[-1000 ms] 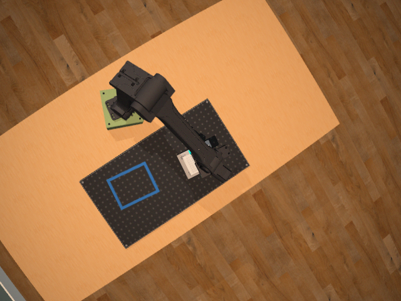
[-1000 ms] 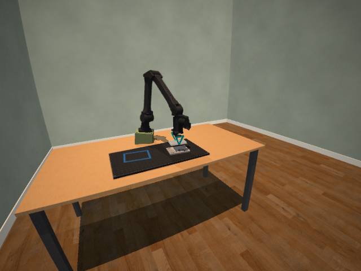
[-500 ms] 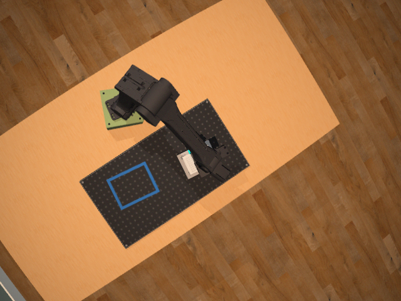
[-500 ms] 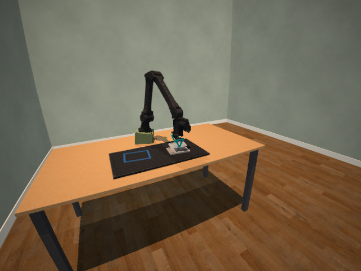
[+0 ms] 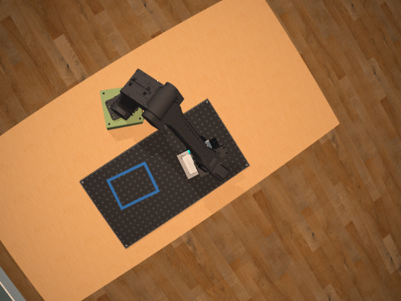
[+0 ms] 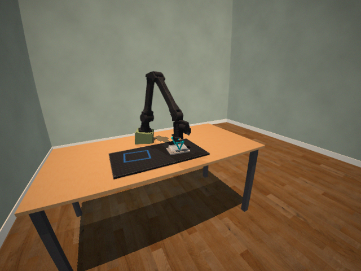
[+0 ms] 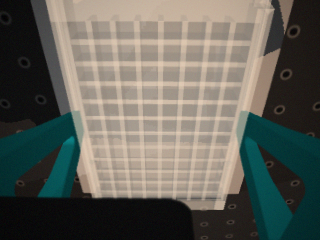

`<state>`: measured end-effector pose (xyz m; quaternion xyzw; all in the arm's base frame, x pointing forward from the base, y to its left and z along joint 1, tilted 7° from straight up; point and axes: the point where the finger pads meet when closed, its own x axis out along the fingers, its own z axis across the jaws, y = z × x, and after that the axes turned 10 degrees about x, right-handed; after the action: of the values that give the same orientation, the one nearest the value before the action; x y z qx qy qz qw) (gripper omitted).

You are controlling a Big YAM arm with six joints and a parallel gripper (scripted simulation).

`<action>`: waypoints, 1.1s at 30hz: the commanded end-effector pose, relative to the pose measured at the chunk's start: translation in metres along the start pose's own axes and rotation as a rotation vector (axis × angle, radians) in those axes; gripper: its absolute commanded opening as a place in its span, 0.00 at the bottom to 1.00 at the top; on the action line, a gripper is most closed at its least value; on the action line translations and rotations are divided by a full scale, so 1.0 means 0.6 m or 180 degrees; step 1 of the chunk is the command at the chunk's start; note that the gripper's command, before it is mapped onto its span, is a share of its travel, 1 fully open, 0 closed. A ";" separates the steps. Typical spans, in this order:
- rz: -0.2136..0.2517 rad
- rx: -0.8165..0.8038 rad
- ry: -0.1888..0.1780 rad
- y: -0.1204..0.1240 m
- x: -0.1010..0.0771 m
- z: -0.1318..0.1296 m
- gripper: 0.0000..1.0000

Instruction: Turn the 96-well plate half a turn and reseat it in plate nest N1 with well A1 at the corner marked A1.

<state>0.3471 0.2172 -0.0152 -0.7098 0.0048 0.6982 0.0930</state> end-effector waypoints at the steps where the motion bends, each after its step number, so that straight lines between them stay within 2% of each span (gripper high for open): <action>1: -0.0078 -0.0007 0.0100 -0.017 -0.015 -0.020 0.00; 8: -0.0078 -0.0007 0.0100 -0.017 -0.015 -0.020 0.00; 9: -0.0058 -0.0001 0.0081 -0.016 -0.003 -0.014 0.00; 11: -0.0048 -0.0001 0.0068 -0.015 0.001 -0.012 0.00; 22: -0.0018 0.0001 0.0031 -0.007 0.010 -0.002 0.00; 26: -0.0045 -0.0005 0.0065 -0.015 0.005 -0.011 0.00; 33: -0.0035 -0.0002 0.0052 -0.012 0.010 -0.008 0.00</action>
<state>0.3478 0.2181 -0.0190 -0.7105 0.0043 0.6974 0.0936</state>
